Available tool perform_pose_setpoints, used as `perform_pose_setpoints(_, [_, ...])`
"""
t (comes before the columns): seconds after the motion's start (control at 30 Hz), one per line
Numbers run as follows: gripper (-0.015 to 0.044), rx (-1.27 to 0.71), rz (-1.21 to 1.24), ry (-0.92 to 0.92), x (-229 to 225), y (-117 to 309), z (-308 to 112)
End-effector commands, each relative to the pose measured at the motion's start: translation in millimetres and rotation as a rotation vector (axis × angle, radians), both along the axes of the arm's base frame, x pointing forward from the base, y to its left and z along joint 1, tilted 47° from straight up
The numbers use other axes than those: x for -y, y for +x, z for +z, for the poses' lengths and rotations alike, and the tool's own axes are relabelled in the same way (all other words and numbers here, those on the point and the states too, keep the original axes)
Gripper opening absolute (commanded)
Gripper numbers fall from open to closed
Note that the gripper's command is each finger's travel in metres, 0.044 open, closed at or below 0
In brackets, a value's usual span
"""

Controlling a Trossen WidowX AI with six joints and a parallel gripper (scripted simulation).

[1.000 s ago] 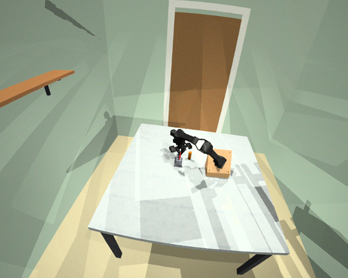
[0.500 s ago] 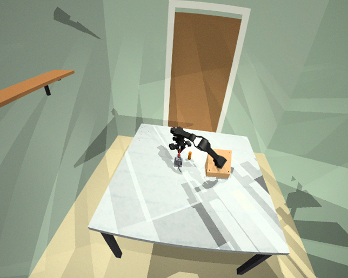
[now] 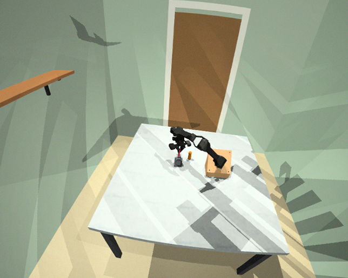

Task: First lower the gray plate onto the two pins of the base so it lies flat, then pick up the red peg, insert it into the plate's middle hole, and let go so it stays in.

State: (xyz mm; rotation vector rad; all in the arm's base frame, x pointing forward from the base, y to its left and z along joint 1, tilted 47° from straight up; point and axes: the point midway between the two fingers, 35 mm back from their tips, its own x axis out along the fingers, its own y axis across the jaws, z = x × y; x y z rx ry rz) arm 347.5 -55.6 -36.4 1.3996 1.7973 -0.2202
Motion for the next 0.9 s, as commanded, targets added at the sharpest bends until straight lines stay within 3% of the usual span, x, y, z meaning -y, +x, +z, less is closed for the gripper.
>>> perform_pose_setpoints(0.0, [0.0000,-0.001,0.005,-0.004,0.6,-0.6,-0.4])
perform_pose_setpoints(0.87, [0.0000,-0.001,0.005,-0.003,-13.4,-1.0,-11.2])
